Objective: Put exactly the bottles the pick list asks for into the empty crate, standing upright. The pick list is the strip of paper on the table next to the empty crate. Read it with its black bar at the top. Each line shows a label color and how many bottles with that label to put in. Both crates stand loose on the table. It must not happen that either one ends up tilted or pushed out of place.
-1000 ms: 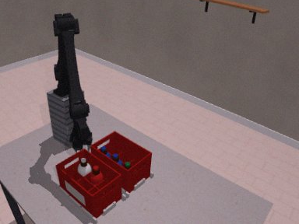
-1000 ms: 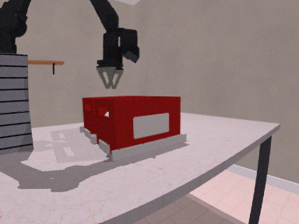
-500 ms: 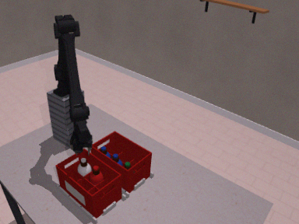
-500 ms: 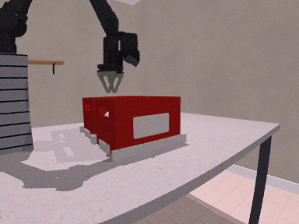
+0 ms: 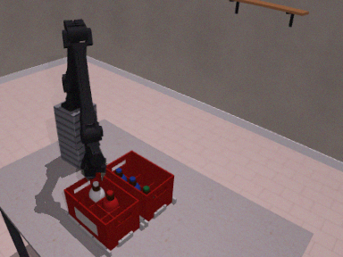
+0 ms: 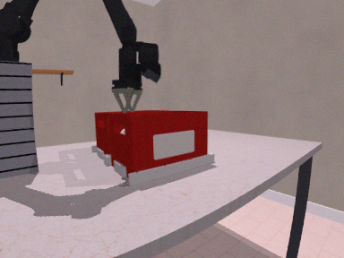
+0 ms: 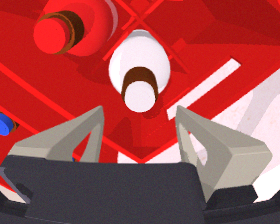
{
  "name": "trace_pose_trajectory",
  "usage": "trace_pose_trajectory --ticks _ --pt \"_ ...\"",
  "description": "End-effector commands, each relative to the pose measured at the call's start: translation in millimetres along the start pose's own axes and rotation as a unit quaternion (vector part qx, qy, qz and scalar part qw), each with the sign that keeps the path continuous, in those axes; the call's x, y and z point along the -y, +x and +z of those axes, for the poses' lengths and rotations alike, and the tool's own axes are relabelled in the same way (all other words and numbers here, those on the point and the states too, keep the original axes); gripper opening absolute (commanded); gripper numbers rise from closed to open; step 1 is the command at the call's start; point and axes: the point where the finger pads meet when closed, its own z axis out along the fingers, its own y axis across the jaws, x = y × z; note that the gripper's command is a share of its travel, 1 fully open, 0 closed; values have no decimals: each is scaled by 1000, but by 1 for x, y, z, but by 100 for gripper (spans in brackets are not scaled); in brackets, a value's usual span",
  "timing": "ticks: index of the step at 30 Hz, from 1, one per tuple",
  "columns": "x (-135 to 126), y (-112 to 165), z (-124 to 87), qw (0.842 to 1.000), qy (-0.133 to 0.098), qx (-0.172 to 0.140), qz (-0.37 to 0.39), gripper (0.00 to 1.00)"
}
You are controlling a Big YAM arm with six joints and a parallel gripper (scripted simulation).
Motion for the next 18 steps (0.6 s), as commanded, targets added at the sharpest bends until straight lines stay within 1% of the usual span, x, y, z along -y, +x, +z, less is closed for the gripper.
trace_pose_trajectory --ticks 1,9,11,14,15,18 --pt "-3 -10 7 1000 -5 9 -7 61" --pt "-6 -17 13 1000 -8 17 -7 61" --pt "-5 -16 17 1000 -7 15 -7 61" --pt "-5 -15 15 1000 -8 17 -7 61" --pt "-4 -12 22 1000 -6 11 -7 61" --pt "-4 -11 26 1000 -6 10 -7 61"
